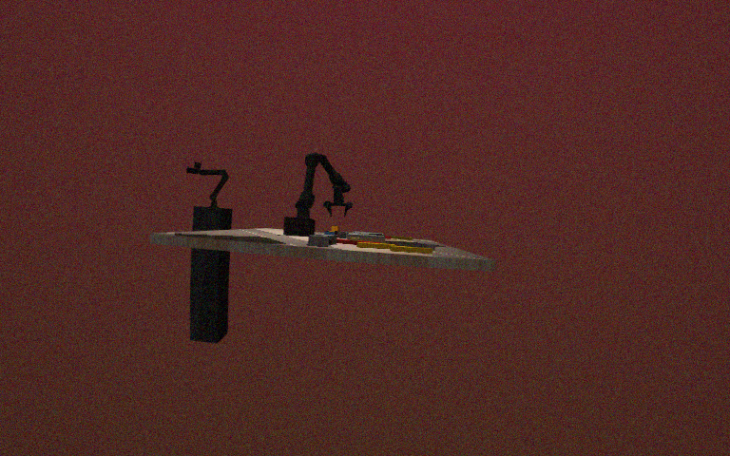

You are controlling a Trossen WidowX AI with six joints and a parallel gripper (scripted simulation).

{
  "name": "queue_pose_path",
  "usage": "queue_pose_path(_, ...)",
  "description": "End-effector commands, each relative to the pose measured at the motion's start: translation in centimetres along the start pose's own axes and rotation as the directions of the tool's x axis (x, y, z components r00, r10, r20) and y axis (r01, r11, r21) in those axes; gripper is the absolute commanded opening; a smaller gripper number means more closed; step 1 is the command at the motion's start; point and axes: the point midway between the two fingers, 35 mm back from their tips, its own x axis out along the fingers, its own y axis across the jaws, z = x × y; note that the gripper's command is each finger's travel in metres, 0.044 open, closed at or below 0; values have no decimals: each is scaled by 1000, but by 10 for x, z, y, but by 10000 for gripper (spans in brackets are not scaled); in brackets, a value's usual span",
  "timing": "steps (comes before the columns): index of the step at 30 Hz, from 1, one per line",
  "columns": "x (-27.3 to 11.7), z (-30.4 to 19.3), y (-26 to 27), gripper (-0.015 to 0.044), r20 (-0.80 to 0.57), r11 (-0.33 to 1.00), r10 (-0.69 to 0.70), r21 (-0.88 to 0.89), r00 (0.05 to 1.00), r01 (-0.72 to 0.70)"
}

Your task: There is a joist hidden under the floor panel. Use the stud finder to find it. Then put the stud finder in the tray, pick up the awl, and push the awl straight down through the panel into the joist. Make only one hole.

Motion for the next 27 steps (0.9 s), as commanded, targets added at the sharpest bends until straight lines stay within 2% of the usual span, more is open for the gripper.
queue_pose_path(1, 5, -32, -31, 440, -53, 993, -26, 109, 998, 32)
queue_pose_path(7, -9, -113, -100, 440, -143, 916, -92, 376, 985, 140)
queue_pose_path(14, -36, -223, -141, 440, -250, 718, -119, 647, 961, 257)
queue_pose_path(20, -61, -318, -142, 440, -325, 477, -97, 814, 941, 331)
queue_pose_path(27, -87, -418, -105, 440, -372, 152, -31, 915, 928, 373)
